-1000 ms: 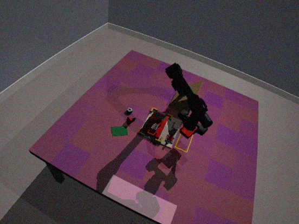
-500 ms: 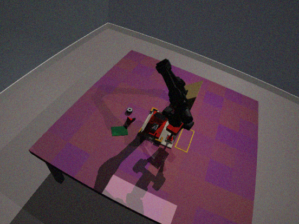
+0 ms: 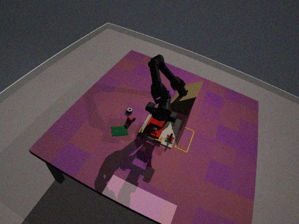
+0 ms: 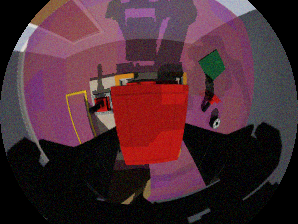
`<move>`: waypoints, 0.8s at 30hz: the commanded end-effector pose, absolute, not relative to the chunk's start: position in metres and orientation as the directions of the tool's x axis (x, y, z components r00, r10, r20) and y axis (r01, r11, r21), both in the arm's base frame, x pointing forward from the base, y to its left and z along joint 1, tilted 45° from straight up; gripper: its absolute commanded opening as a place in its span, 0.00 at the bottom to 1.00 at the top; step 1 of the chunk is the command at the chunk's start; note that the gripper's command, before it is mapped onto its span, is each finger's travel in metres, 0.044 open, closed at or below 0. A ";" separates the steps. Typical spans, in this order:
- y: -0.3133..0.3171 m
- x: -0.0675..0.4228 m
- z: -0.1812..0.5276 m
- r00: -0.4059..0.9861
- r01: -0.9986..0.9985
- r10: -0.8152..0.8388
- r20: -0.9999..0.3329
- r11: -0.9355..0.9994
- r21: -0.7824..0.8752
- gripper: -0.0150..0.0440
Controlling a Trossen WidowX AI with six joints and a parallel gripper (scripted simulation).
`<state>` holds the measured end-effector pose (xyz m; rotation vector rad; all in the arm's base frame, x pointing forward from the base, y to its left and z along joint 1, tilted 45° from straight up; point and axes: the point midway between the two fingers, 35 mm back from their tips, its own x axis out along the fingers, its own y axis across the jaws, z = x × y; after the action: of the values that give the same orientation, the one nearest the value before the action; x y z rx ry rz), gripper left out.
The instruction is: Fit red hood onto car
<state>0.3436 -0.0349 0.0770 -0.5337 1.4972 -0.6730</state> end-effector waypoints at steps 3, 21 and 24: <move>-0.045 0.340 0.086 -0.047 0.037 -0.703 -0.710 0.709 -0.705 0.25; -0.082 0.337 0.052 -0.047 0.037 -0.704 -0.708 0.707 -0.706 0.25; -0.082 0.337 0.052 -0.047 0.037 -0.704 -0.708 0.707 -0.706 0.25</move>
<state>0.3363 -0.0812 0.0525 -0.5650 1.5165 -0.6603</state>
